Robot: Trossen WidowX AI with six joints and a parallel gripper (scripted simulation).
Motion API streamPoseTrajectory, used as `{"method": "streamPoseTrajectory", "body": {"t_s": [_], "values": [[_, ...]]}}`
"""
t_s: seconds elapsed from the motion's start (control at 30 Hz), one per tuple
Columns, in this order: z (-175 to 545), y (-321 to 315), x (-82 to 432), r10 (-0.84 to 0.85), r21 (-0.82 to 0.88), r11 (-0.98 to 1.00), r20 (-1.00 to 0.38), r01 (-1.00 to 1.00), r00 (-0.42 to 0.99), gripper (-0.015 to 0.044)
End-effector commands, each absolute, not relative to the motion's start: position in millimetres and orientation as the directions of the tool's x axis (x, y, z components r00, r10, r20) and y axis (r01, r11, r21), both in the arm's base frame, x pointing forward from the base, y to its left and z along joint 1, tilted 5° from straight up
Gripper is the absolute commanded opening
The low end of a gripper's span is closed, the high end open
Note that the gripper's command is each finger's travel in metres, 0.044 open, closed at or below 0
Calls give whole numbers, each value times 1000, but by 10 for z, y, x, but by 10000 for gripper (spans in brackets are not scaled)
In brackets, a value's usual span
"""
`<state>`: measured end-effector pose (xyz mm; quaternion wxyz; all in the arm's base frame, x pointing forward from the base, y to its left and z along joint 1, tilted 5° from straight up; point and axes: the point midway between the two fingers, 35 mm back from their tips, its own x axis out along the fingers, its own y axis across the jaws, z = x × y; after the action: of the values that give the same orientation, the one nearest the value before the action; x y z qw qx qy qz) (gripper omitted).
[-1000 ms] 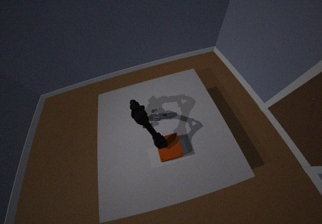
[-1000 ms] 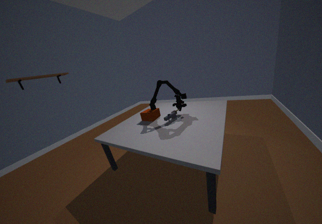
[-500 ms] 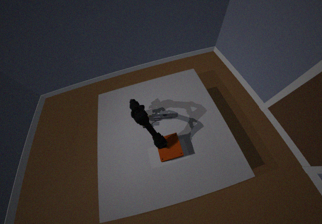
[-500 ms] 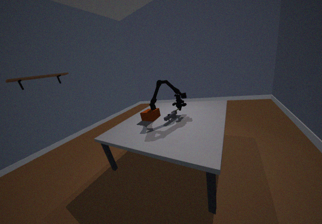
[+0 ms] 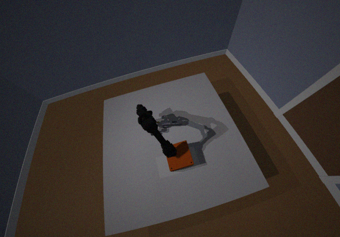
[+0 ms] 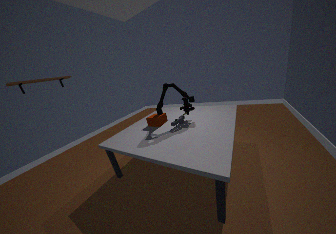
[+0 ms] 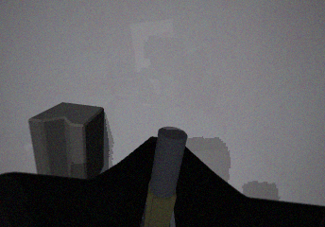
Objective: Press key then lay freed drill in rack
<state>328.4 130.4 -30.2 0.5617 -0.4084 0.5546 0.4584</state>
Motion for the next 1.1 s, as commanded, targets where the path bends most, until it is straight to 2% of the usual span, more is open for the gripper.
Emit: {"method": "streamPoseTrajectory", "body": {"t_s": [0.0,1.07], "values": [[-273,1307,3282,65,51,241,-997,-969,-36,0],[-256,1484,2864,66,54,241,-997,-969,-40,0]]}}
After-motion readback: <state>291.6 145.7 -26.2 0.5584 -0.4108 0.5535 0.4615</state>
